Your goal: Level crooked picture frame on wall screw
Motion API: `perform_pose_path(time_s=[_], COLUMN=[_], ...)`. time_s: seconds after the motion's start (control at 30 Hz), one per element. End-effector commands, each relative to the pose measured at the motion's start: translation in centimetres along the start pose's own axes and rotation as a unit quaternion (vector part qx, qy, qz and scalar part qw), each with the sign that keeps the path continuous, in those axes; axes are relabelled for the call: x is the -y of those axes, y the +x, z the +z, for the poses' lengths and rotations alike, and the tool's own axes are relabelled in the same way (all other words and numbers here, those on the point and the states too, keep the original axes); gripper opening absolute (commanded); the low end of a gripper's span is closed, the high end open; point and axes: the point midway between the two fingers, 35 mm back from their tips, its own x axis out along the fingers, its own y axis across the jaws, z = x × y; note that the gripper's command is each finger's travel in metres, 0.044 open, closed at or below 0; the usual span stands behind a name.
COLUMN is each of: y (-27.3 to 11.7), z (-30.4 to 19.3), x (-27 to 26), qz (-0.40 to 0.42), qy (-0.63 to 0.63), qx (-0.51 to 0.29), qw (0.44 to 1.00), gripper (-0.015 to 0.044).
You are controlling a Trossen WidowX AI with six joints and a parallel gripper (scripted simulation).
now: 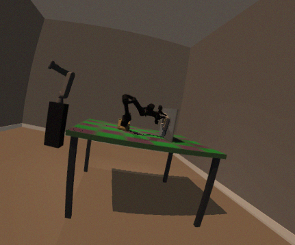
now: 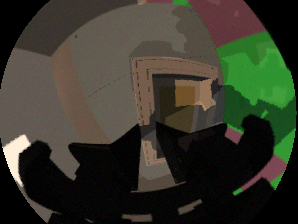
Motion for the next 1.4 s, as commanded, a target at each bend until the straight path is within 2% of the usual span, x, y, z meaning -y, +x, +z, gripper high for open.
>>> perform_pose_path(time_s=[0.0,1.37], y=[-0.03,-0.03], z=[-0.24,-0.74], x=[-0.32,-0.26], qz=[0.006,0.006], qy=[0.000,0.000], qx=[-0.003,-0.003], qw=[1.000,1.000], gripper=[0.0000,0.0000])
